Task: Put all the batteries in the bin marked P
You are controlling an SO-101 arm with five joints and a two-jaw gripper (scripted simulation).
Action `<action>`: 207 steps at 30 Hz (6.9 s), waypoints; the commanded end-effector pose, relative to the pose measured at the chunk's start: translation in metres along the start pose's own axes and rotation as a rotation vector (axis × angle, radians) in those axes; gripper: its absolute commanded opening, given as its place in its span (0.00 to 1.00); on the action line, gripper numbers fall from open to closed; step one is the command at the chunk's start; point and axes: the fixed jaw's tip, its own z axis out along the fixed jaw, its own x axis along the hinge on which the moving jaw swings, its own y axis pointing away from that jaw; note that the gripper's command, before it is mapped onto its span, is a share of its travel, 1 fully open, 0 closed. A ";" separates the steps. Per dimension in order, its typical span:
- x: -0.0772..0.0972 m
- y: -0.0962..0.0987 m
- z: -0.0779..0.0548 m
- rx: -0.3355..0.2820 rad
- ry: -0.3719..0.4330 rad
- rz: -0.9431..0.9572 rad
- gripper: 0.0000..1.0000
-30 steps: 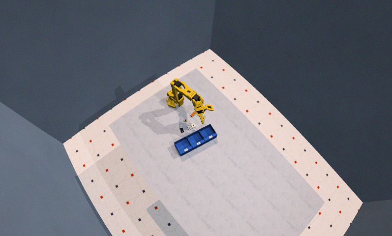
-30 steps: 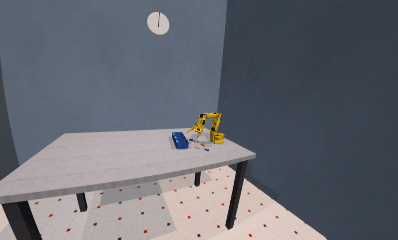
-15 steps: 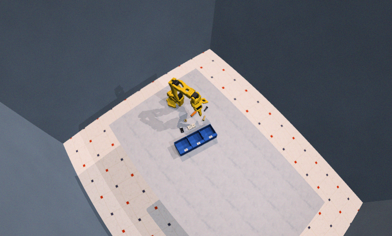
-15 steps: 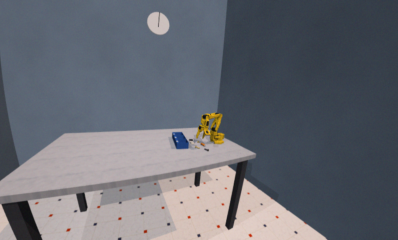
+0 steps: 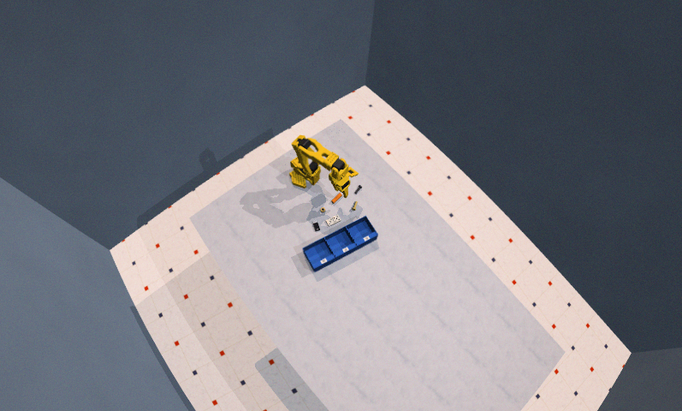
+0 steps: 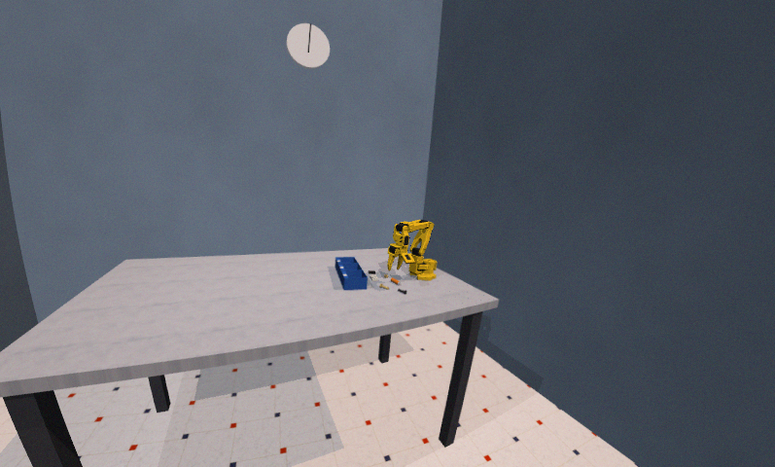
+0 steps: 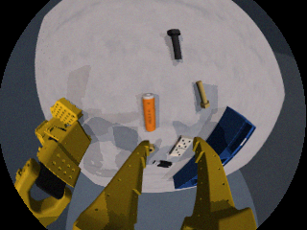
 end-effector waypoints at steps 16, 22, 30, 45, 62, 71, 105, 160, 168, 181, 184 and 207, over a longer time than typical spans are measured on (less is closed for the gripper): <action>0.001 0.011 0.000 -0.032 0.003 -0.035 0.21; 0.001 0.011 0.000 -0.032 0.003 -0.035 0.21; 0.001 0.010 0.004 -0.032 0.003 -0.035 0.21; 0.000 0.009 0.027 -0.032 0.003 -0.035 0.21; 0.001 0.012 0.049 -0.032 0.003 -0.035 0.21; 0.001 0.012 0.050 -0.032 0.003 -0.035 0.21; 0.001 0.012 0.053 -0.039 0.004 -0.035 0.17; 0.001 0.012 0.052 -0.039 0.004 -0.035 0.00; 0.000 0.008 0.038 -0.039 0.004 -0.035 0.00; 0.000 0.005 0.009 -0.039 0.004 -0.035 0.00; 0.000 0.005 0.005 -0.039 0.004 -0.035 0.00; 0.016 -0.013 -0.004 -0.032 0.002 -0.182 0.00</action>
